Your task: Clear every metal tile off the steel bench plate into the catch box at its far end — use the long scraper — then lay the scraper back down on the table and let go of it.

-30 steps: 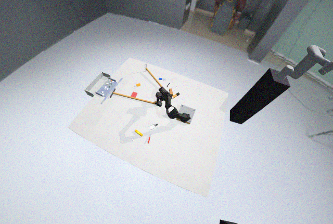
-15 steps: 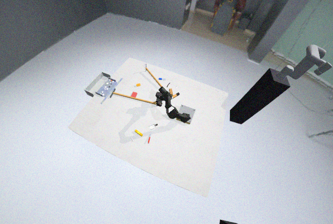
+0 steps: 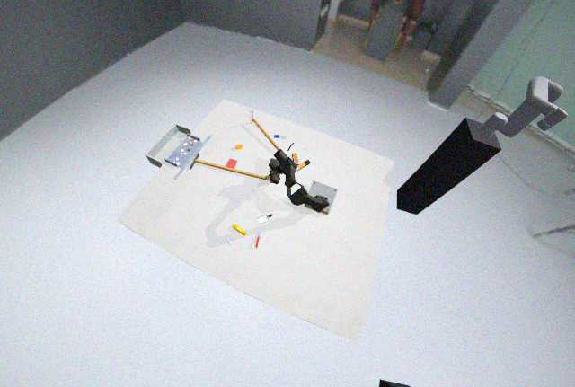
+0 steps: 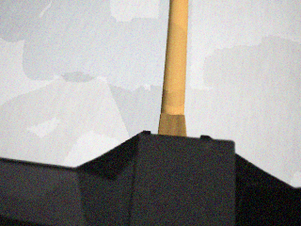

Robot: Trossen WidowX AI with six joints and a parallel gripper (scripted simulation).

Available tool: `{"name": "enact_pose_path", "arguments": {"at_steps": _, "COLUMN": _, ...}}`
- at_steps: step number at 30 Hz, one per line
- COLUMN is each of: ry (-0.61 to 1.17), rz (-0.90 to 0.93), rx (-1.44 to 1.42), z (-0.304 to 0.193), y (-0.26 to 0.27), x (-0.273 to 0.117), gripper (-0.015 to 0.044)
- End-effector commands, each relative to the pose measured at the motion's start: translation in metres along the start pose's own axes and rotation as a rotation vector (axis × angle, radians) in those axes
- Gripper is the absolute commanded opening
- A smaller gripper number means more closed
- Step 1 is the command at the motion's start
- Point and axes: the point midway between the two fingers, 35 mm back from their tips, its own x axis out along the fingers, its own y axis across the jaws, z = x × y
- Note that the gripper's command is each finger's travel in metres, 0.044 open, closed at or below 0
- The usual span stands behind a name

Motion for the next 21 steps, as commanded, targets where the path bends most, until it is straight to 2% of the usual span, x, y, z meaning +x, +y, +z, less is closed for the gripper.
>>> {"name": "enact_pose_path", "arguments": {"at_steps": 1, "ry": -0.003, "rz": -0.004, "rx": 0.002, "z": 0.001, "y": -0.004, "x": -0.001, "gripper": 0.0000}}
{"name": "enact_pose_path", "arguments": {"at_steps": 21, "ry": -0.004, "rz": -0.033, "rx": 0.035, "z": 0.003, "y": -0.029, "x": -0.003, "gripper": 0.0000}}
